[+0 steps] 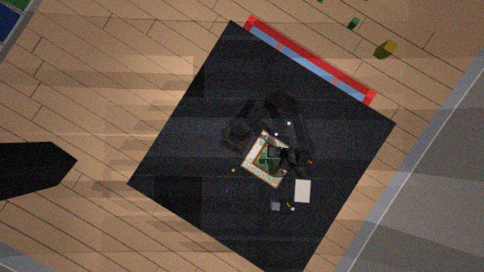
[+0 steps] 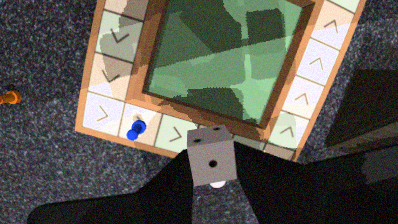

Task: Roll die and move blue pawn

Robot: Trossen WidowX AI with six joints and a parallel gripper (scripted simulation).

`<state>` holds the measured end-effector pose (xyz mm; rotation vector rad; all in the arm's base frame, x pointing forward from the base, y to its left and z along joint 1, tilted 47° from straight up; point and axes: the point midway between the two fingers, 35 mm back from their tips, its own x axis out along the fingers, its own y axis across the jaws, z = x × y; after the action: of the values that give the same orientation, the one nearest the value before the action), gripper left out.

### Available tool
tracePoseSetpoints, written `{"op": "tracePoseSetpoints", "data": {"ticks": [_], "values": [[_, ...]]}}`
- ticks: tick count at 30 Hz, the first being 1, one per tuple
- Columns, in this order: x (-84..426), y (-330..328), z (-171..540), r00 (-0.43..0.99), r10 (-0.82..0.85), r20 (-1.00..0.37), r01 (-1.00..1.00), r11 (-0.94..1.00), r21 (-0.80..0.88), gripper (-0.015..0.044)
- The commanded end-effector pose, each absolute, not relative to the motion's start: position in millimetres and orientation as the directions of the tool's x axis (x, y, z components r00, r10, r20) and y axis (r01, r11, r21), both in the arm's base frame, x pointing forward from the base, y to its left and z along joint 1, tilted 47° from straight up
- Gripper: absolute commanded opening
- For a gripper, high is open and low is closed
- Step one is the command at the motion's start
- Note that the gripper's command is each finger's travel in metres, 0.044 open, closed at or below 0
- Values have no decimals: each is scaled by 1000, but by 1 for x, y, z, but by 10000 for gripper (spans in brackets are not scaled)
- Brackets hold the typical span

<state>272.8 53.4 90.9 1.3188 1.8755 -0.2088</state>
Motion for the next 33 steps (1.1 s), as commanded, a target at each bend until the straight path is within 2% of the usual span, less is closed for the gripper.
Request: {"op": "tracePoseSetpoints", "data": {"ticks": [1,10,19,26,33], "values": [[275,38,65,-124,710,-693,920,344,189,0],[275,15,21,-125,715,-688,987,160,-13,0],[274,15,19,-134,700,-702,986,164,-25,0],[266,19,13,-188,522,-832,973,212,-87,0],[262,20,9,-178,317,-932,970,215,-112,0]]}}
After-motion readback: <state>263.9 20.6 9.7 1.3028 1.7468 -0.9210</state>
